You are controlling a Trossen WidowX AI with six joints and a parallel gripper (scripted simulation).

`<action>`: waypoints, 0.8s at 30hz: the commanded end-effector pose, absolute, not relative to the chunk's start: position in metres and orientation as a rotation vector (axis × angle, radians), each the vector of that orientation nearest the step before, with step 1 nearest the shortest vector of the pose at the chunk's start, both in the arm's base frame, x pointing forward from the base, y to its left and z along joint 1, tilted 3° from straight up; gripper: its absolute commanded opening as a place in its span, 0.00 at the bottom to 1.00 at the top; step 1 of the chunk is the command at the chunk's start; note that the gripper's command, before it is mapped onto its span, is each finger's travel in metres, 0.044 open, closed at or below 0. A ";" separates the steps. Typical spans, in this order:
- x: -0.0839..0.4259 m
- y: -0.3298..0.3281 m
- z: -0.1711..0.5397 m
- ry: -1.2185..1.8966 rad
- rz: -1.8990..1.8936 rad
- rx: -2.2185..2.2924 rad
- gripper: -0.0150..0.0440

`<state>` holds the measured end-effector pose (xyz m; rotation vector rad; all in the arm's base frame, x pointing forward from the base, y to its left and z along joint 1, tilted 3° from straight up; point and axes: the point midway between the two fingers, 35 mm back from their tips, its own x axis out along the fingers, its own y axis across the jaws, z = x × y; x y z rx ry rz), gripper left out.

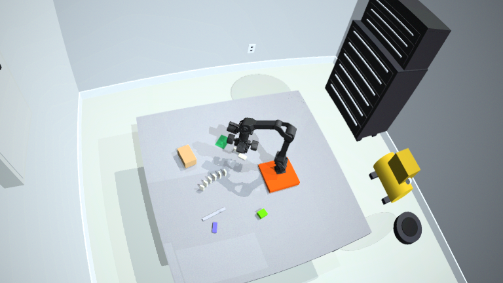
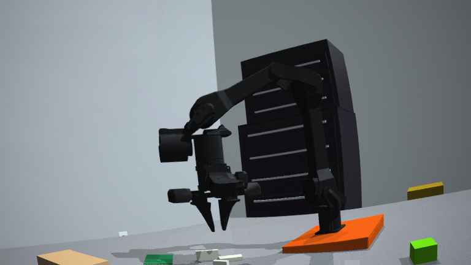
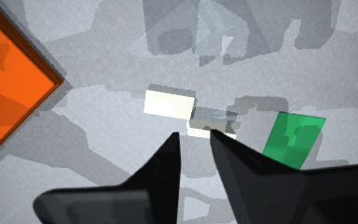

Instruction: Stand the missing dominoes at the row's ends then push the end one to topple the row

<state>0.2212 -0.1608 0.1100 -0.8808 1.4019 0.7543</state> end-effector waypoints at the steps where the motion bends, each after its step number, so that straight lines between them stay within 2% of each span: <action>1: 0.213 -0.155 0.113 1.303 0.976 -1.119 0.57; 11: 0.191 -0.140 0.110 0.799 1.677 -1.816 1.00; 24: 0.189 -0.139 0.109 0.752 1.722 -1.860 1.00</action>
